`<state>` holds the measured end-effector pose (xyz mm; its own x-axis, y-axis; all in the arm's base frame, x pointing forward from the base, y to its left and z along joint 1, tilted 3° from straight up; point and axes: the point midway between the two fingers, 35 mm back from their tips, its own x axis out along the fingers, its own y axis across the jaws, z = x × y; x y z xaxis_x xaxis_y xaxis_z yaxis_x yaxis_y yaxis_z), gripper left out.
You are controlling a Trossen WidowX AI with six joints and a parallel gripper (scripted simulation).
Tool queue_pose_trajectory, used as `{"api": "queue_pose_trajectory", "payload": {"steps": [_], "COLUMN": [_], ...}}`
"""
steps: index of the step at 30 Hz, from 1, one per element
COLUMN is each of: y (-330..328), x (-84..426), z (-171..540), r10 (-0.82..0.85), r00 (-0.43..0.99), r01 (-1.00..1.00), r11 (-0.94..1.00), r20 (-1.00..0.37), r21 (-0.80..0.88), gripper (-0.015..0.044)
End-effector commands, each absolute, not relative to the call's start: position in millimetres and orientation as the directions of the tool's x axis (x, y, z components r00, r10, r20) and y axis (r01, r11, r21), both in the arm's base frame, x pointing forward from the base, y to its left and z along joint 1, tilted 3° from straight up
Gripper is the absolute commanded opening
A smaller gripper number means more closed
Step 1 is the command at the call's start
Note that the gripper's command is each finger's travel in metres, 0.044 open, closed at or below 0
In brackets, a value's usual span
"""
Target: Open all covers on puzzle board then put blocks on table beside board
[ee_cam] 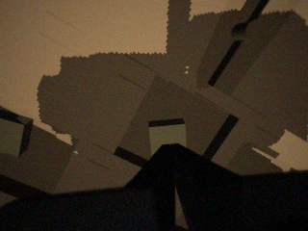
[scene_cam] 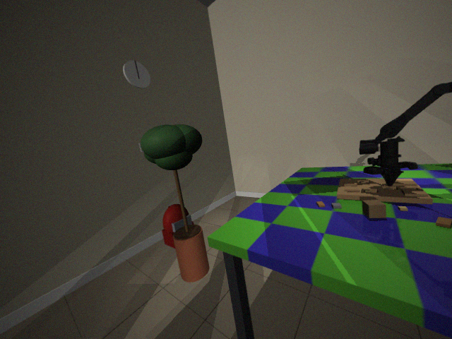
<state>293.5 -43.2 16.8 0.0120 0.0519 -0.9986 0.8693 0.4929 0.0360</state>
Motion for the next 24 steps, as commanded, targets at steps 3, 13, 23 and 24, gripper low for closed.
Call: {"api": "queue_pose_trajectory", "payload": {"steps": [3,13,23,24], "y": [-42.7,-41.8,-47.5,-47.5], "x": [293.5,293.8,292.0,291.9], "z": [12.2,5.4,1.8,1.8], "r10": [0.051,0.051,0.051,0.051], "r00": [0.013,0.013,0.013,0.013], "r01": [0.871,0.871,0.872,0.873], "r11": [0.49,0.49,0.487,0.487], "r20": [-0.999,-0.999,-0.999,-0.999], "r21": [0.036,0.036,0.036,0.036], "gripper": [0.0,0.0,0.0,0.0]}}
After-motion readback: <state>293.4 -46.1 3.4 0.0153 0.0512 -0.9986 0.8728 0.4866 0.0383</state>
